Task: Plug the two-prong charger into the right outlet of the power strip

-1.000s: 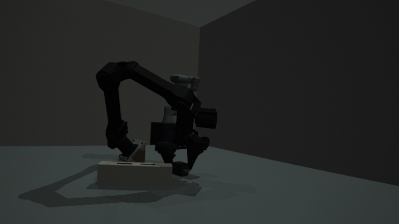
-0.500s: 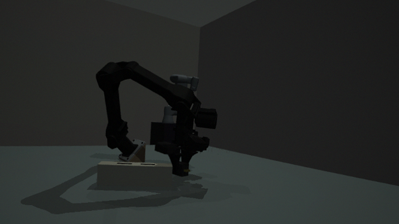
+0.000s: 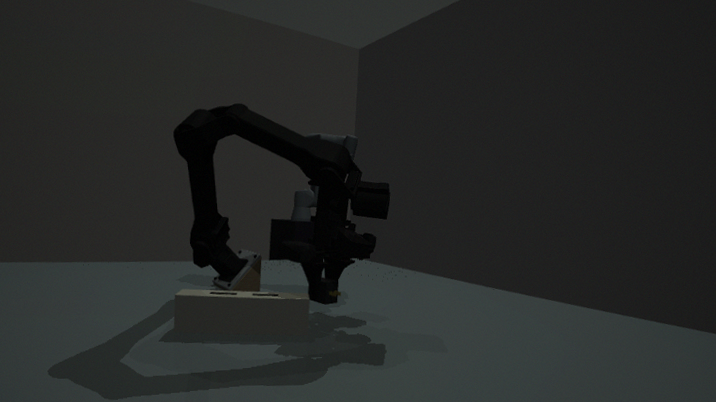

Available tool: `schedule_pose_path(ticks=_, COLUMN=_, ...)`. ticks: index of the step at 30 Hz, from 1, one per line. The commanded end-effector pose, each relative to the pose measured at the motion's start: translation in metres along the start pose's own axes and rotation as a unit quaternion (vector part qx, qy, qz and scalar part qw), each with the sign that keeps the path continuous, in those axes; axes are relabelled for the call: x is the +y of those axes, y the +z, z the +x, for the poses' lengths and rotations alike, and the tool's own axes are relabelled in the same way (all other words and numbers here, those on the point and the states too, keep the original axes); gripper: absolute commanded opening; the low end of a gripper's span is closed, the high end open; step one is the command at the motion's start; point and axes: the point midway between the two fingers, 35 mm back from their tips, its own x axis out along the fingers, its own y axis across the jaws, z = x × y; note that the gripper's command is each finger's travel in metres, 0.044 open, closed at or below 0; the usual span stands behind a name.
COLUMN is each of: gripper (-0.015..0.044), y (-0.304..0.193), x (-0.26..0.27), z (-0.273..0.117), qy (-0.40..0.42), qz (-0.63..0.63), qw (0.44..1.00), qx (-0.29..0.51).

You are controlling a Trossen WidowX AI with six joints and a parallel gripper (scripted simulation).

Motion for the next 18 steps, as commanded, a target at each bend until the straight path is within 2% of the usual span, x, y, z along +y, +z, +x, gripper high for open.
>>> schedule_pose_path(ticks=1, gripper=0.0000, y=-0.002, x=0.001, z=-0.026, qy=0.004, qz=0.002, qw=1.000, qx=-0.005)
schedule_pose_path(ticks=18, gripper=0.0000, y=-0.010, x=-0.017, z=-0.029, qy=0.007, qz=0.034, qw=0.999, qx=-0.005)
